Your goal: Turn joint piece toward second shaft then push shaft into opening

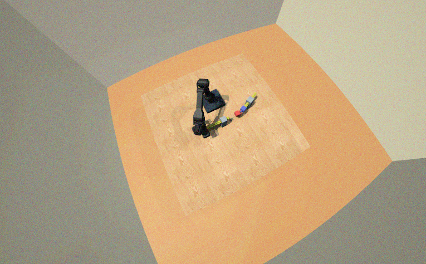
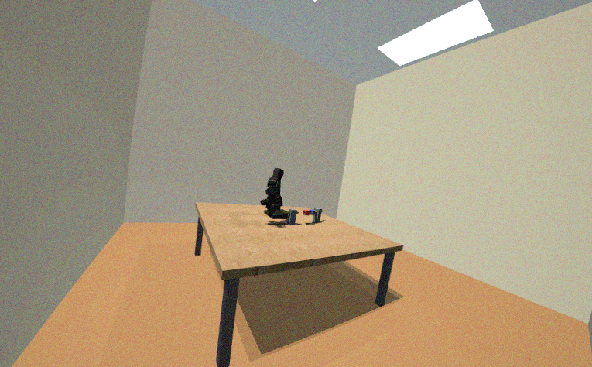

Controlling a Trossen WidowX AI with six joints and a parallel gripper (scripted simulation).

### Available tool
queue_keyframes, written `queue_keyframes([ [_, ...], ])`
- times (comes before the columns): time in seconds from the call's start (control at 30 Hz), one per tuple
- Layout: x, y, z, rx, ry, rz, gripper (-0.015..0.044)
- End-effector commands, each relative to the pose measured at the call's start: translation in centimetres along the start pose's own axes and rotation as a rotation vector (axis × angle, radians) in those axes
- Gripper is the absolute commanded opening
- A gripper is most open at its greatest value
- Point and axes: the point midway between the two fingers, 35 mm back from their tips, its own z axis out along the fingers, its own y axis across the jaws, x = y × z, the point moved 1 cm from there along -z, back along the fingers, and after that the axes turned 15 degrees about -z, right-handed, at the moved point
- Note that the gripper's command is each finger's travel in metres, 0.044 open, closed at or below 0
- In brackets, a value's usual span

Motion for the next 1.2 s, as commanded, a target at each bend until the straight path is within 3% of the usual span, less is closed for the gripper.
queue_keyframes([
  [0.0,-0.03,-0.01,0.08,0.002,-0.002,0.003,0.0069],
  [0.97,0.08,0.08,0.08,0.098,0.024,0.003,0.0067],
  [1.17,0.1,0.13,-0.05,0.083,0.022,0.0,0.0027],
])
